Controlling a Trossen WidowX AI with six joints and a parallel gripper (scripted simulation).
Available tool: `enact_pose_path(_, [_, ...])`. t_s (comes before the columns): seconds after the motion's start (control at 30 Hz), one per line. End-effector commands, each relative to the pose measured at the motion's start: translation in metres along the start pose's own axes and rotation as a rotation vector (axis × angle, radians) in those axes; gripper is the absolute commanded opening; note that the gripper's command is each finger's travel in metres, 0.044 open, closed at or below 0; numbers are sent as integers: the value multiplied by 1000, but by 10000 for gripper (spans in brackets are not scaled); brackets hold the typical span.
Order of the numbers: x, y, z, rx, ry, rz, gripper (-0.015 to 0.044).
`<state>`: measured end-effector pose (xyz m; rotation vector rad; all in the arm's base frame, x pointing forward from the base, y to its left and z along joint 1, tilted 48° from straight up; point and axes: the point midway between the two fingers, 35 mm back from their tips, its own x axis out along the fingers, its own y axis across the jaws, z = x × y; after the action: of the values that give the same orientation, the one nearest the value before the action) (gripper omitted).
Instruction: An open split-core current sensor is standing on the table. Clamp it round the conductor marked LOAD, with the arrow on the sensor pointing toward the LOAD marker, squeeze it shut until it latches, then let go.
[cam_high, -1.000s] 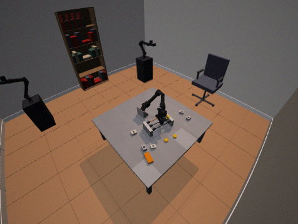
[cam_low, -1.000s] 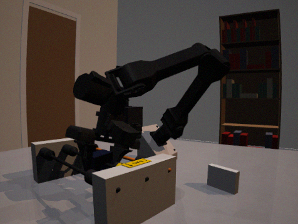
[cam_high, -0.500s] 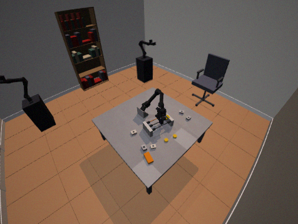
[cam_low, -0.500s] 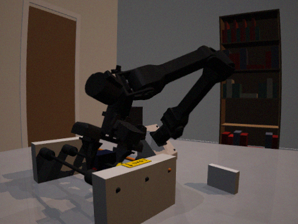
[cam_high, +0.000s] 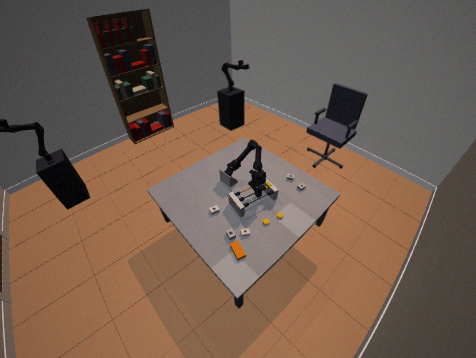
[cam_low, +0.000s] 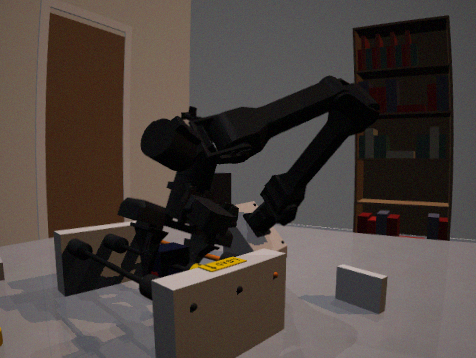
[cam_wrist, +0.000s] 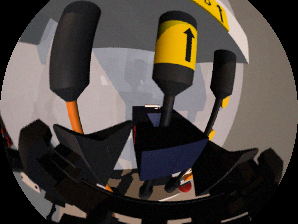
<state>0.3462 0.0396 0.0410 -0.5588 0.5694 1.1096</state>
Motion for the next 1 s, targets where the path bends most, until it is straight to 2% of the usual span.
enact_pose_path(0.0, [0,0,0,0,0,1,236])
enact_pose_path(0.07, [0,0,0,0,0,1,270])
enact_pose_path(0.97, [0,0,0,0,0,1,270])
